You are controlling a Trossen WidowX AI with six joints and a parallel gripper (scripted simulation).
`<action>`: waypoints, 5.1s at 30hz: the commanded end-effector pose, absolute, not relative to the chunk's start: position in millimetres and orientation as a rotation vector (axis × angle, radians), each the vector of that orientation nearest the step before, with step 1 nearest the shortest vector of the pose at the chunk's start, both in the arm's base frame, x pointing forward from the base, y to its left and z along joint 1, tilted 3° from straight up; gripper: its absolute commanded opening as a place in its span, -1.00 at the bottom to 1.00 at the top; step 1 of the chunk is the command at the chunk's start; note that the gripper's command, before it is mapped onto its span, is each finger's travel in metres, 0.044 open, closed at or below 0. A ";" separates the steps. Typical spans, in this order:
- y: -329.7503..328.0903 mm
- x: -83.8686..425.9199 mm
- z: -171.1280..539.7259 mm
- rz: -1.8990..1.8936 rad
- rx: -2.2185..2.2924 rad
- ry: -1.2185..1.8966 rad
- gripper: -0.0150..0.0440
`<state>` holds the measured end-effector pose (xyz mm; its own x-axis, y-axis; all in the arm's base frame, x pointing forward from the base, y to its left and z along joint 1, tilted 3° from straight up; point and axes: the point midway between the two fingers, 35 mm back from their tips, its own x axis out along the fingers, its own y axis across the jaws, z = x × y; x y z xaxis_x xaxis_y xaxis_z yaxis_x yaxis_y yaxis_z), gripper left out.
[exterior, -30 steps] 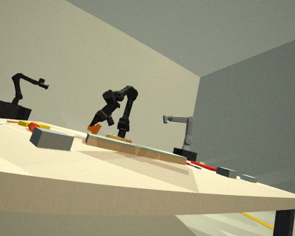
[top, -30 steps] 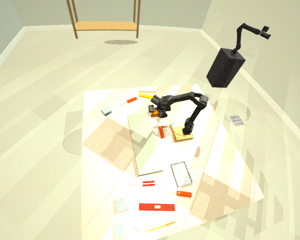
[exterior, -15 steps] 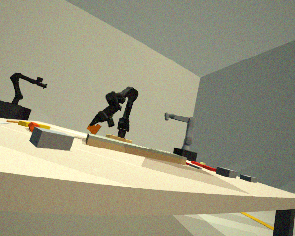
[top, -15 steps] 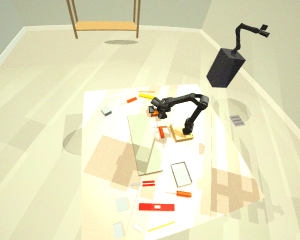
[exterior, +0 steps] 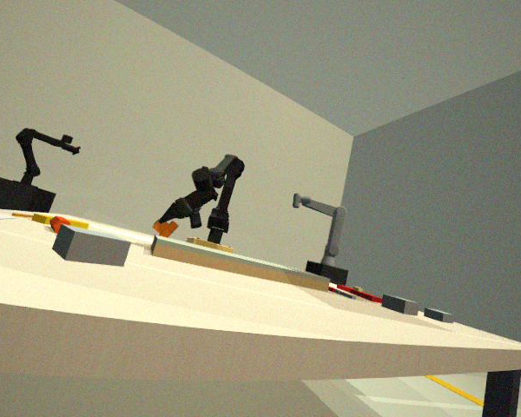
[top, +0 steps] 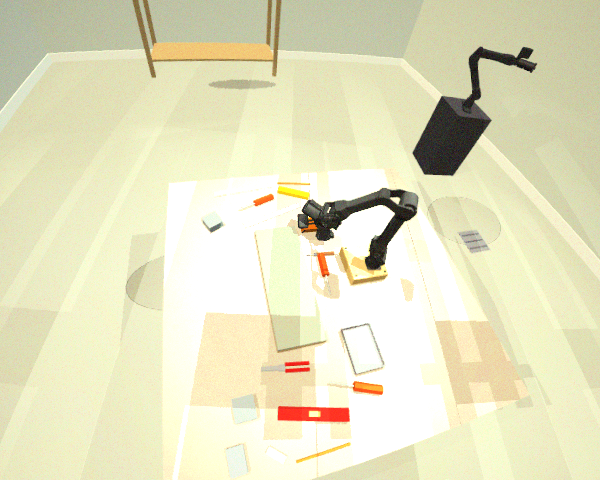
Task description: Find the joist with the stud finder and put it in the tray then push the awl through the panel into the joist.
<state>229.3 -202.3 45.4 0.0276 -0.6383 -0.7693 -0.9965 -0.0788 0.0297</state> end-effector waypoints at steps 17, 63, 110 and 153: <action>-200.4 229.2 43.0 0.741 -1.868 1.754 -0.49; -196.5 229.6 39.6 0.517 -2.036 1.894 -0.49; -198.2 228.3 20.0 0.494 -2.060 1.905 -0.22; -192.0 227.0 13.7 0.505 -2.064 1.908 0.79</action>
<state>226.8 -194.7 16.6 0.0558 -0.9028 -0.4264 -0.9971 -0.0729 0.0237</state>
